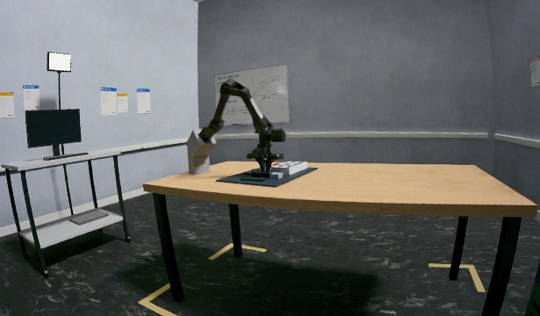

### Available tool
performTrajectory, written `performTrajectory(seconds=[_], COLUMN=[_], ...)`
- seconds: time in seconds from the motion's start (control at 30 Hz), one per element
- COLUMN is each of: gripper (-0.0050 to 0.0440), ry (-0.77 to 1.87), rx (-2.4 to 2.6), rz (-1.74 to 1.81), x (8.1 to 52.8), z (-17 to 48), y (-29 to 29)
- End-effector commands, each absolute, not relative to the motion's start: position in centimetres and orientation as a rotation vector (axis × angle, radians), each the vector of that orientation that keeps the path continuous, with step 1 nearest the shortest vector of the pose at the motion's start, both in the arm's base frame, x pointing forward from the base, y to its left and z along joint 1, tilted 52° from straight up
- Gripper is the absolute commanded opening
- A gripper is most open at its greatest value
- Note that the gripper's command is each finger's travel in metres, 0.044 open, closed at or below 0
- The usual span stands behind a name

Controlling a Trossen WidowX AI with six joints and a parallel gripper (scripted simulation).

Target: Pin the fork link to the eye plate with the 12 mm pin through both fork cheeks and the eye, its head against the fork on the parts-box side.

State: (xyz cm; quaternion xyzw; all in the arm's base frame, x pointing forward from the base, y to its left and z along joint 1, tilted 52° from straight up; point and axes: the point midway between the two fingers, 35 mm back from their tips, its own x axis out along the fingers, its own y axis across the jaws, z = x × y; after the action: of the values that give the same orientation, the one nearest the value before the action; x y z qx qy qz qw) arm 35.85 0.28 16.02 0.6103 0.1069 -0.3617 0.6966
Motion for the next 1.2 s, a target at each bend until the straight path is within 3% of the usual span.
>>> performTrajectory(seconds=[0.0,1.17], gripper=[-0.005,-0.005], ry=[0.225,0.236], rx=[1.378,1.382], rz=[-0.783,-0.772], x=[35.74,35.47], z=[16.94,17.15], y=[0.35,-0.44])
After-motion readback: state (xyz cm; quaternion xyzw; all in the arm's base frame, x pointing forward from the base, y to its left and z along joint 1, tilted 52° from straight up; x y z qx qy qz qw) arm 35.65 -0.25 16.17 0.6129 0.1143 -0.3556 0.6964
